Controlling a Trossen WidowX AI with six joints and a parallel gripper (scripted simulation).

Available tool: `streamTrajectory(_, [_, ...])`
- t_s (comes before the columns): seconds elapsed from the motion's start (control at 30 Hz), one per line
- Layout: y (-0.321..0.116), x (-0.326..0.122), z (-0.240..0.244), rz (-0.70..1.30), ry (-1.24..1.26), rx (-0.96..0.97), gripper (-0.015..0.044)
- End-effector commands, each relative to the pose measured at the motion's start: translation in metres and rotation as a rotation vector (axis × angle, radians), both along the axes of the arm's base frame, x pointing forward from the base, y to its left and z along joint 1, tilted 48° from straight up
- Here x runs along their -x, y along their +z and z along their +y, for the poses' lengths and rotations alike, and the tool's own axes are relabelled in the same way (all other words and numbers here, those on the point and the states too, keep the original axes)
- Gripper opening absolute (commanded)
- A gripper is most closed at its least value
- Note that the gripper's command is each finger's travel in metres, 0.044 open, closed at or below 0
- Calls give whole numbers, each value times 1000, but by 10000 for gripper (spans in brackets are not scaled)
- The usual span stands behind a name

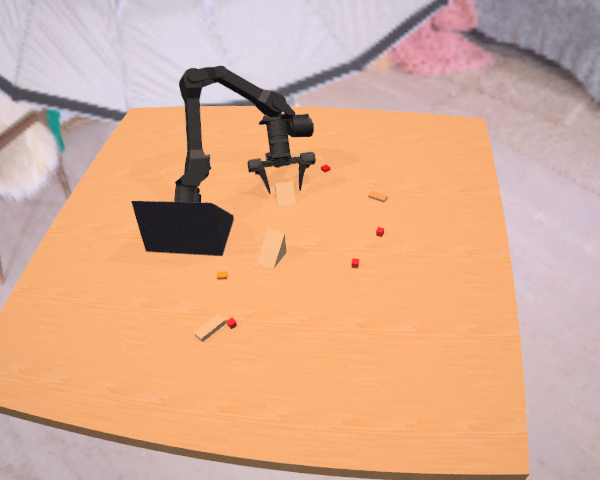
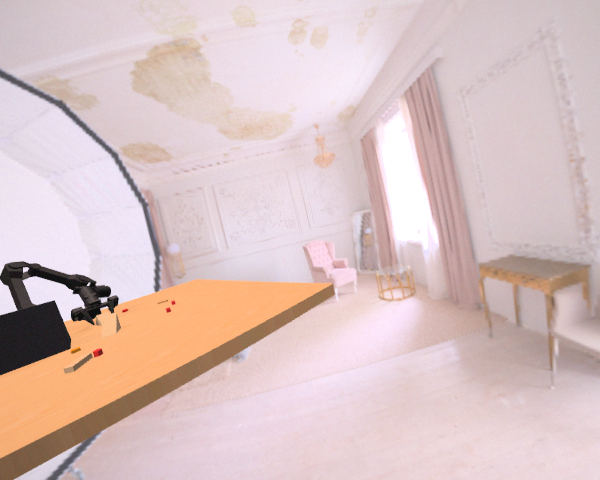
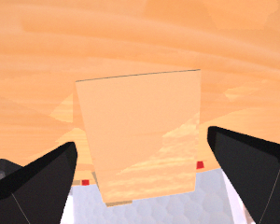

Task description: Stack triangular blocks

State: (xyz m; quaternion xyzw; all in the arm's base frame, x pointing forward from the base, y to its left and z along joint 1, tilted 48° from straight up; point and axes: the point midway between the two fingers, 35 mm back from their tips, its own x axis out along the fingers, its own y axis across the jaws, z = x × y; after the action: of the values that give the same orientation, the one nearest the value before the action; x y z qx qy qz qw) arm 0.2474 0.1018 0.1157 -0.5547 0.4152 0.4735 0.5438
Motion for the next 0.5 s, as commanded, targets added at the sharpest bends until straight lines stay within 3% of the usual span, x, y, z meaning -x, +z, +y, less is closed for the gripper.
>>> streamTrajectory(0.0, [0, 0, 0, 0, 0, 0, 309])
streamTrajectory(0.13, [0, 0, 0, 0, 0, 0, 204])
streamTrajectory(0.37, [0, 0, 0, 0, 0, 0, 157])
streamTrajectory(0.47, [0, 0, 0, 0, 0, 0, 78])
